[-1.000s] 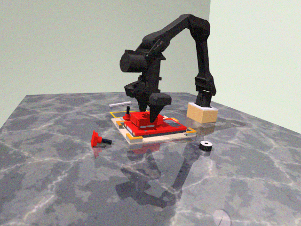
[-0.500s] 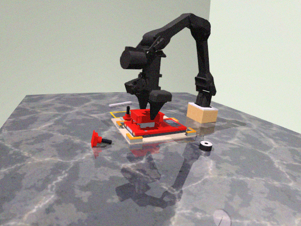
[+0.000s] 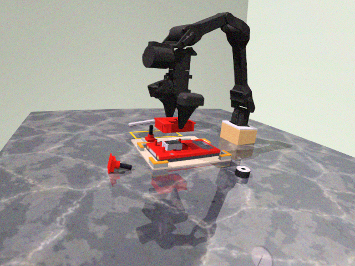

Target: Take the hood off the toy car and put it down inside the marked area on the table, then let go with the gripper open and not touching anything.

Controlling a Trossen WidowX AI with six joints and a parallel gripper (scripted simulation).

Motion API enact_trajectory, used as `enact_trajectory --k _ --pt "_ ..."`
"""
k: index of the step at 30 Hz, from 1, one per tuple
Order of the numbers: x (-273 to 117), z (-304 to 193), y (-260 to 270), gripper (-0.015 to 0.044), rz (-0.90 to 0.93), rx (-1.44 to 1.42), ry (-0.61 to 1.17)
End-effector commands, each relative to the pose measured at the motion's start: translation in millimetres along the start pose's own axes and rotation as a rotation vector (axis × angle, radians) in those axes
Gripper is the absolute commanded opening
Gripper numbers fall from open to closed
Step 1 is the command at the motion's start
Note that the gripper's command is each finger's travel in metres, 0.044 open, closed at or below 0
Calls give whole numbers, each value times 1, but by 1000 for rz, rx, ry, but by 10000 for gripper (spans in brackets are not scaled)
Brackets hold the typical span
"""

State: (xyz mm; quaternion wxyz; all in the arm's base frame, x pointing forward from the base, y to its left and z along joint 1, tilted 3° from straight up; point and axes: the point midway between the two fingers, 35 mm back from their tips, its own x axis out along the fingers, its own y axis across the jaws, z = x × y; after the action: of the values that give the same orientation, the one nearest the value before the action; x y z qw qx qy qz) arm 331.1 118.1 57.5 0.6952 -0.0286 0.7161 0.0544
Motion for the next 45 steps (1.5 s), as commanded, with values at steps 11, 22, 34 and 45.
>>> enact_trajectory --k 11,22,34,45 --pt "-8 3 -27 0 0 3 -7" --pt "-10 4 -66 0 -4 2 -9" --pt "-12 -1 -109 0 -9 1 -10" --pt "-14 -10 -147 0 -13 5 -8"
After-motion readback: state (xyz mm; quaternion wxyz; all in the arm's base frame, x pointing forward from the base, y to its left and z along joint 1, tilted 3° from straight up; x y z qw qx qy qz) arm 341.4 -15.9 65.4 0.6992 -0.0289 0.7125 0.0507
